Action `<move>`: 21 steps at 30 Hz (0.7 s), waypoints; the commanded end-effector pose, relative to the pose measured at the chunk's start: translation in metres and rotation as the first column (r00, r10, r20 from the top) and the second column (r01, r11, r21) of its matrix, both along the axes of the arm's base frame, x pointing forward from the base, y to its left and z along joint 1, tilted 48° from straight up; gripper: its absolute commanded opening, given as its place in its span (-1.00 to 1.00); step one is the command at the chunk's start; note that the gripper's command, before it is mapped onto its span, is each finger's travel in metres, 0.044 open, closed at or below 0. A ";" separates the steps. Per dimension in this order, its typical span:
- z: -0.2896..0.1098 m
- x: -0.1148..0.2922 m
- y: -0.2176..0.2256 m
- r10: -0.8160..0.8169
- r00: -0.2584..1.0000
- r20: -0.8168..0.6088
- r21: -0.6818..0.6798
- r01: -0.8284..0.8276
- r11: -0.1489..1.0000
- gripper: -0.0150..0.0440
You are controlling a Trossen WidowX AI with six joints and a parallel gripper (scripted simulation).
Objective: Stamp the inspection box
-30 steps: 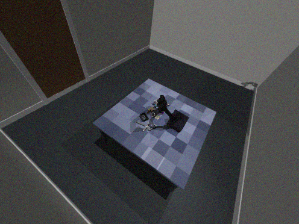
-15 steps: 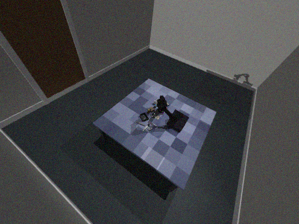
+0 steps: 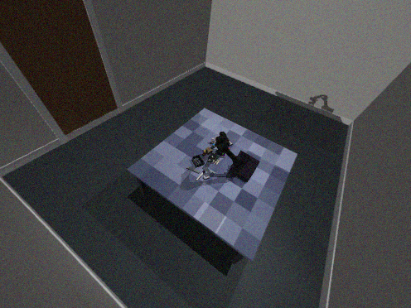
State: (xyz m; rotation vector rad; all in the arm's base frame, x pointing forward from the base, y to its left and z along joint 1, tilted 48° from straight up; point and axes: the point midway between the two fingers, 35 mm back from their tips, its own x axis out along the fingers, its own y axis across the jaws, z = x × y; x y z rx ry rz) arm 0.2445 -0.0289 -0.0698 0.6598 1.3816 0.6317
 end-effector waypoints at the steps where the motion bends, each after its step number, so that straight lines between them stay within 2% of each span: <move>1: -0.001 0.000 0.001 -0.005 1.000 -0.002 0.005 0.005 1.000 -0.49; 21: -0.002 0.001 0.003 -0.005 1.000 -0.002 0.005 0.005 1.000 -0.49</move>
